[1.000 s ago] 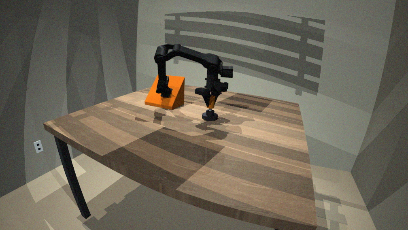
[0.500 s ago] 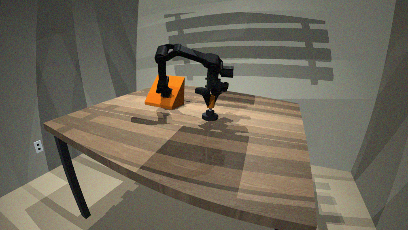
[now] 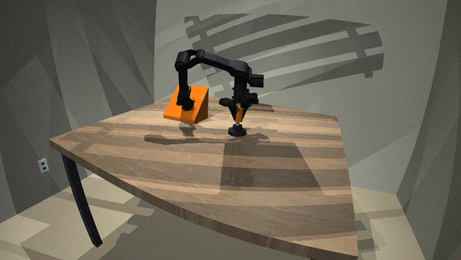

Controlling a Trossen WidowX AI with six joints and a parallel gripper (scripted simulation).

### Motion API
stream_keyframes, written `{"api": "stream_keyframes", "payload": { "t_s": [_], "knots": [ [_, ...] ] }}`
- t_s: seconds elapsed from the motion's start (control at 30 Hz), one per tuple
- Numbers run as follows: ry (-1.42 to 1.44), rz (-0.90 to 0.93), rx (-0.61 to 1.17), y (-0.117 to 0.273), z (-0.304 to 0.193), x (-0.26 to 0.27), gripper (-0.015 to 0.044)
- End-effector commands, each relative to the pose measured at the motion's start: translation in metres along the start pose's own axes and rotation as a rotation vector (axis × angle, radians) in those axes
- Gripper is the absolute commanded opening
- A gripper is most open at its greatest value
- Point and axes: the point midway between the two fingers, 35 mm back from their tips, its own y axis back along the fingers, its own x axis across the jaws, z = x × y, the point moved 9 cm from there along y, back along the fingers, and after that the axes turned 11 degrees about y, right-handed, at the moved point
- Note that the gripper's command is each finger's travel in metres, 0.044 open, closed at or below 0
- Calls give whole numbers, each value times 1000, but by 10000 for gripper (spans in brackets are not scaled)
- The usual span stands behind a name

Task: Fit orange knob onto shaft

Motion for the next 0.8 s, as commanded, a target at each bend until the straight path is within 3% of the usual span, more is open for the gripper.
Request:
{"api": "stream_keyframes", "payload": {
  "t_s": [0.0,0.77],
  "knots": [
    [-7,1,1,-1,-1,-1,0],
    [-7,2,1,2,0,0,0]
  ]
}}
